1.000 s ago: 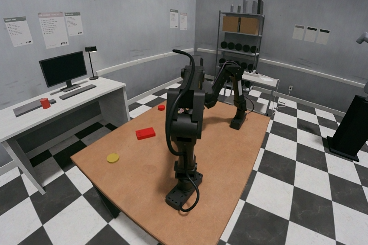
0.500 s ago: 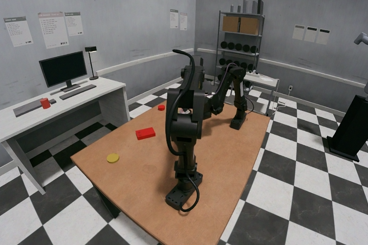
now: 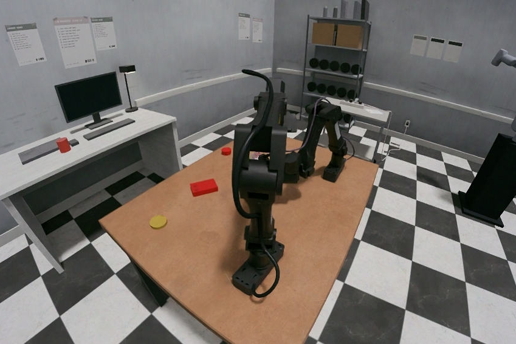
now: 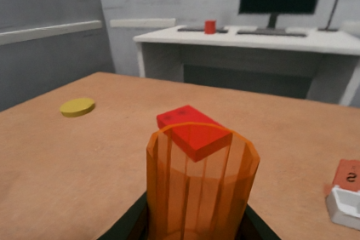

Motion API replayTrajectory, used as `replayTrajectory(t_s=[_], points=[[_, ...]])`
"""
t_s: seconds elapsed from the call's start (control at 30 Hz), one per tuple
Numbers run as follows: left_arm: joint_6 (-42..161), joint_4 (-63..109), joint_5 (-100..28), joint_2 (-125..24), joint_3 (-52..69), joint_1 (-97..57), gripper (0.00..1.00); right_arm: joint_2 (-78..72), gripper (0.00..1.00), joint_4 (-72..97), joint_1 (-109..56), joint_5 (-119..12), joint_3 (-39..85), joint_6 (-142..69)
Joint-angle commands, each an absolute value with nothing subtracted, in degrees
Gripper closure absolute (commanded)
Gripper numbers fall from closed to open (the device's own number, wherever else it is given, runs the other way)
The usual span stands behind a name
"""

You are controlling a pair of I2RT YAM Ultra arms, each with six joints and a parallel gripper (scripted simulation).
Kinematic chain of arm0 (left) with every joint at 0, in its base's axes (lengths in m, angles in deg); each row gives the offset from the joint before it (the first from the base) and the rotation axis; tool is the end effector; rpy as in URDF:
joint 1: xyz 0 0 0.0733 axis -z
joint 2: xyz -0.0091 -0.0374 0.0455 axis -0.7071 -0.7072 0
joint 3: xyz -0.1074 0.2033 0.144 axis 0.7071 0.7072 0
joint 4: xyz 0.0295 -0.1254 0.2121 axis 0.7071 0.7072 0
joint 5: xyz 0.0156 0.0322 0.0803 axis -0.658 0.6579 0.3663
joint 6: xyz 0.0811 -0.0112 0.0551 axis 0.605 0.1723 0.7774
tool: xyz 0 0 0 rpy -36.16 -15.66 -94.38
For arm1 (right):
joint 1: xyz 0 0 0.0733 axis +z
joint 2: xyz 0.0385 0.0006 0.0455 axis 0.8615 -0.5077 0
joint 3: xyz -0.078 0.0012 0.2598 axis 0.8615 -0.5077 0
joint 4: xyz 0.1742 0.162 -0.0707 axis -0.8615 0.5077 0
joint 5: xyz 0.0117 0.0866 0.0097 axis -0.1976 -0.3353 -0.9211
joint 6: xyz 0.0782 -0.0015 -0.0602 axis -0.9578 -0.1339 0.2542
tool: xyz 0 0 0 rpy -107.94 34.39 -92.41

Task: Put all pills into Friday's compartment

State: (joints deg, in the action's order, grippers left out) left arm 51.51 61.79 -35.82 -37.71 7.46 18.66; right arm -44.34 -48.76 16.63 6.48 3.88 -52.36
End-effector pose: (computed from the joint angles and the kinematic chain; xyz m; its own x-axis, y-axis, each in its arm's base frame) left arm 0.1248 -0.2588 0.3391 -0.4227 0.4813 -0.7679 0.8522 0.4994 -0.1561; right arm 0.1717 0.3890 0.0990 -0.1552 0.0131 -0.9878 -0.3252 0.9435 0.0636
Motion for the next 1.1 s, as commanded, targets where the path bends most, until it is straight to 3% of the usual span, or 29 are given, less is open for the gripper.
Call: replayTrajectory(t_s=[0.0, 0.47, 1.07], points=[[51.40, 61.39, -35.70, -37.48, 6.34, 18.91, 0.00, -47.28, 0.64, -56.52, 18.14, 13.42, 7.16, -45.05], [51.40, 61.39, -35.70, -37.48, 6.34, 18.91, 0.00, -53.57, 0.64, -64.02, 18.75, 15.32, 10.36, -37.12], [51.40, 61.39, -35.70, -37.48, 6.34, 18.91, 0.00, -61.94, 0.64, -49.29, 22.20, 18.27, 34.83, -36.45]])
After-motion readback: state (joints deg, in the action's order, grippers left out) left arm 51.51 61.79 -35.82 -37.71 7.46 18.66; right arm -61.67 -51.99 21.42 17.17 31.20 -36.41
